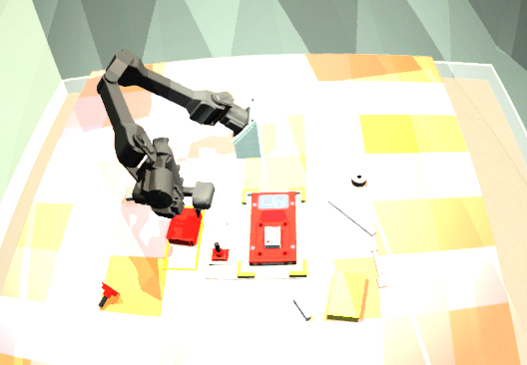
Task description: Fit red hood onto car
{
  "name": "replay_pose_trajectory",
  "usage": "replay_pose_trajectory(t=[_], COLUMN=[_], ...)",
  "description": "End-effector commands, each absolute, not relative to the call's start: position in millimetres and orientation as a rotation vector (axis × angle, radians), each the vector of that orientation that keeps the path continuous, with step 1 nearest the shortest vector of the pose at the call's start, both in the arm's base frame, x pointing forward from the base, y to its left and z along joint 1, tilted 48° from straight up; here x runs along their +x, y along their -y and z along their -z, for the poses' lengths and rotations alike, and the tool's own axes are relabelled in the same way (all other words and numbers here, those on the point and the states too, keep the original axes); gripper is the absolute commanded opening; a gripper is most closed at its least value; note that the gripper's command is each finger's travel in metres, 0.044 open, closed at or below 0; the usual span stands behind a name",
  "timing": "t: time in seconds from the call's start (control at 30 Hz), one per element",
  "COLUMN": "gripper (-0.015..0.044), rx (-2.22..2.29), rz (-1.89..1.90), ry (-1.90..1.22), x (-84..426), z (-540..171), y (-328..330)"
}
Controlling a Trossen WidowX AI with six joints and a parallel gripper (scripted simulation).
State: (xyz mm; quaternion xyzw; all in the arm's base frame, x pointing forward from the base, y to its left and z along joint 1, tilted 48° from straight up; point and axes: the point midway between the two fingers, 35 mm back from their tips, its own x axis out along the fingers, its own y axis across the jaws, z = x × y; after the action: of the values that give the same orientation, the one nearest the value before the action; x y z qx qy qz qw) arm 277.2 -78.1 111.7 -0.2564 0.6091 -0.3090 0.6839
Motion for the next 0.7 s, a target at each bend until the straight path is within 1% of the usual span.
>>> replay_pose_trajectory(t=[0.0,0.67], gripper=[0.044,0.044], rx=[-0.576,-0.577], rz=[0.69,0.692], ry=[-1.372,-1.371], x=[276.5,277.8], z=[-107.8,-97.3], y=[81.3,94.0])
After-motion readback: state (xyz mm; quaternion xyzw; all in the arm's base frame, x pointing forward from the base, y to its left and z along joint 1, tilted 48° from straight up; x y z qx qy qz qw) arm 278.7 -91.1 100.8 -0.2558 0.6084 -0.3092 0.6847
